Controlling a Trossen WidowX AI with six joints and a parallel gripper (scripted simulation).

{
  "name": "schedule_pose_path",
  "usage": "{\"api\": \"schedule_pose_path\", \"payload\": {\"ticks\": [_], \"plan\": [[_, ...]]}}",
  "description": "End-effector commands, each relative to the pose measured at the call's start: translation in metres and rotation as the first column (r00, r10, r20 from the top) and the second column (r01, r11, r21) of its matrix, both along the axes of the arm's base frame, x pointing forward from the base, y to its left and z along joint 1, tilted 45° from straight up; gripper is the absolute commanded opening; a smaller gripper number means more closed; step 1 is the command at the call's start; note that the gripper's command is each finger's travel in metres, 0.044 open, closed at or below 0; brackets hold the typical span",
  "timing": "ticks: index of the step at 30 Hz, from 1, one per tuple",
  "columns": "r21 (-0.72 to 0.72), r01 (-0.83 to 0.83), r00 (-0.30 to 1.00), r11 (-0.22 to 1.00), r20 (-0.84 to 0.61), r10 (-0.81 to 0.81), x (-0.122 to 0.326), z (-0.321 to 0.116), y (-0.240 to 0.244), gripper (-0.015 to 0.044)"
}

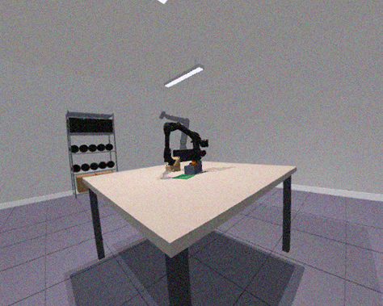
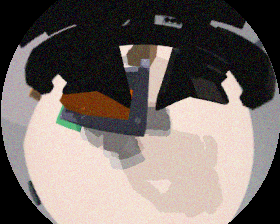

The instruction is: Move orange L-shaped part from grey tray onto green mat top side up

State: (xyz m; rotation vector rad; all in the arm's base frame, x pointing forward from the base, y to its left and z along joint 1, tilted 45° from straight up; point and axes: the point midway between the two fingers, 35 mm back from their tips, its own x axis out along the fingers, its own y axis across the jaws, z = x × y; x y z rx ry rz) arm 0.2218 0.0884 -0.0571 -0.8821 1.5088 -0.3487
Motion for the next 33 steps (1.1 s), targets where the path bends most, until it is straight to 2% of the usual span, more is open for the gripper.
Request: {"api": "schedule_pose_path", "payload": {"ticks": [1, 6, 13, 33], "plan": [[-0.002, 0.002, 1.0, 1.0, -0.003, -0.002, -0.003, 0.0, 0.009, 0.018], [-0.001, 0.002, 1.0, 1.0, -0.003, -0.002, -0.002, 0.01, 0.02, 0.018], [0.0, 0.002, 1.0, 1.0, -0.005, -0.002, -0.007, 0.073, 0.067, 0.018], [-0.006, -0.003, 1.0, 1.0, -0.007, 0.003, -0.007, 0.072, 0.066, 0.018]]}}
